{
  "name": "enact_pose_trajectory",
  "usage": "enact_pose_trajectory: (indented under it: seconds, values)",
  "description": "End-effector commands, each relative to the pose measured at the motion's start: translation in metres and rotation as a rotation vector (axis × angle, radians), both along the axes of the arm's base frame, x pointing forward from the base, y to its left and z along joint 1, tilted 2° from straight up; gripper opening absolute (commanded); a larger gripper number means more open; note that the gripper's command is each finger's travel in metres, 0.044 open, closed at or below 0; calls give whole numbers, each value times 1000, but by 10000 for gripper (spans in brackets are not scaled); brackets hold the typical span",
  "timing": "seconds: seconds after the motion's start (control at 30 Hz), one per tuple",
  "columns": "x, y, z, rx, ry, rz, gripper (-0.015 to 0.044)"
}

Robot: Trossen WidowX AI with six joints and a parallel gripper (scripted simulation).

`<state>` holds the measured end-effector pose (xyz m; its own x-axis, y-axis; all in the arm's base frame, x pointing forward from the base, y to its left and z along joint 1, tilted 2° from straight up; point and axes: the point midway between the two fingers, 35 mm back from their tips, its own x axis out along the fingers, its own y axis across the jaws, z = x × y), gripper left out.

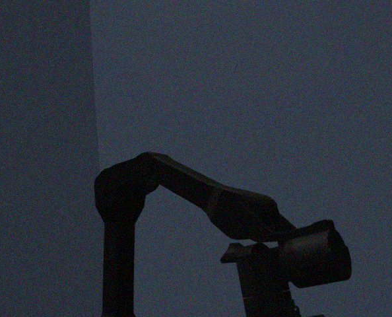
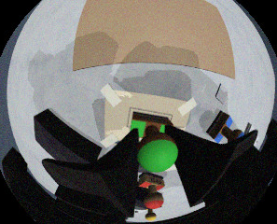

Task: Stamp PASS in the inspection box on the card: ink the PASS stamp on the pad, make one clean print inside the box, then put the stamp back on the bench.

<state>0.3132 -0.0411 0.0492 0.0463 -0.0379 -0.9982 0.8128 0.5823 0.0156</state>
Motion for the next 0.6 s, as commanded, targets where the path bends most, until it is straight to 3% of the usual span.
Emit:
enact_pose_trajectory:
  seconds: [0.0,0.57]
  values:
    - [0,-1,-1,-4,1,-1,0]
    - [0,-1,-3,-4,1,-1,0]
